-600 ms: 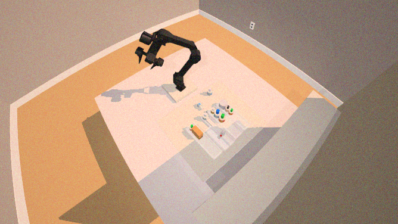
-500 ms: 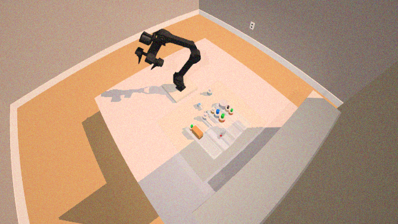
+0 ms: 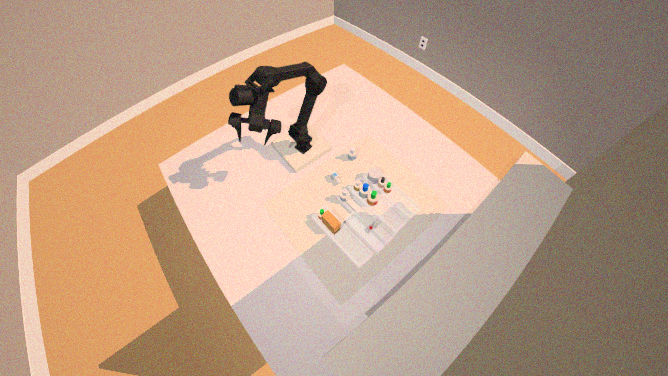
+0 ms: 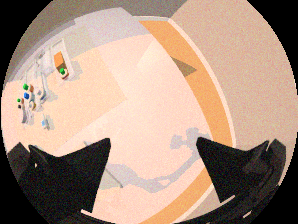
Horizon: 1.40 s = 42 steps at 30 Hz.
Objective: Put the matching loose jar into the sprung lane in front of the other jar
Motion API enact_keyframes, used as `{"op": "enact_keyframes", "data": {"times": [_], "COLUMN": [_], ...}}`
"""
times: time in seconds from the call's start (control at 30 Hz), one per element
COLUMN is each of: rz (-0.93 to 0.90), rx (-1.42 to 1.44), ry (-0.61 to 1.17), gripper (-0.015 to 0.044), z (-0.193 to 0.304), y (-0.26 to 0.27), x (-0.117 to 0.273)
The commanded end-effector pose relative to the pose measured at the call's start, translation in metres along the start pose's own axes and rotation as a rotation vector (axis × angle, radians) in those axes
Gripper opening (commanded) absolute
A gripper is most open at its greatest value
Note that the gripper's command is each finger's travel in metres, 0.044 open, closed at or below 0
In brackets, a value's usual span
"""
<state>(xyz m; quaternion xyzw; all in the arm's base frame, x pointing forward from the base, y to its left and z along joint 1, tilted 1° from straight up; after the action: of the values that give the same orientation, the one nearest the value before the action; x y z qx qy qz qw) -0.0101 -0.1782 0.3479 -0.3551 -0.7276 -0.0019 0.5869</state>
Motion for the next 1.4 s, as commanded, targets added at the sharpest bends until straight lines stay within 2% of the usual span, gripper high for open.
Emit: {"op": "enact_keyframes", "data": {"times": [0.0, 0.37, 0.73, 1.03, 1.37], "rz": [-0.095, -0.338, -0.495, -0.563, -0.538], "rx": [0.025, 0.116, 0.238, 0.363, 0.515], "ry": [-0.034, -0.060, -0.031, 0.070, 0.157], "gripper": [0.0440, 0.0440, 0.0440, 0.0440, 0.0440], "z": [-0.028, -0.099, -0.122, -0.097, -0.020], "y": [0.018, 0.101, 0.216, 0.313, 0.394], "x": [-0.017, -0.041, -0.032, -0.010, 0.017]}}
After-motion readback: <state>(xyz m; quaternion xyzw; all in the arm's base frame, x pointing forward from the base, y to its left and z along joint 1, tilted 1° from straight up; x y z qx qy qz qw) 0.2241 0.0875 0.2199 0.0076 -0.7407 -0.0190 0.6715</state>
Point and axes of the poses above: the point midway between the two fingers, 35 mm back from their tips, its own x axis back along the fingers, its own y axis across the jaws, z = x × y, the point moved 8 cm from there along x, back along the fingers, and after that the axes turned 11 degrees about x, right-handed, at the moved point
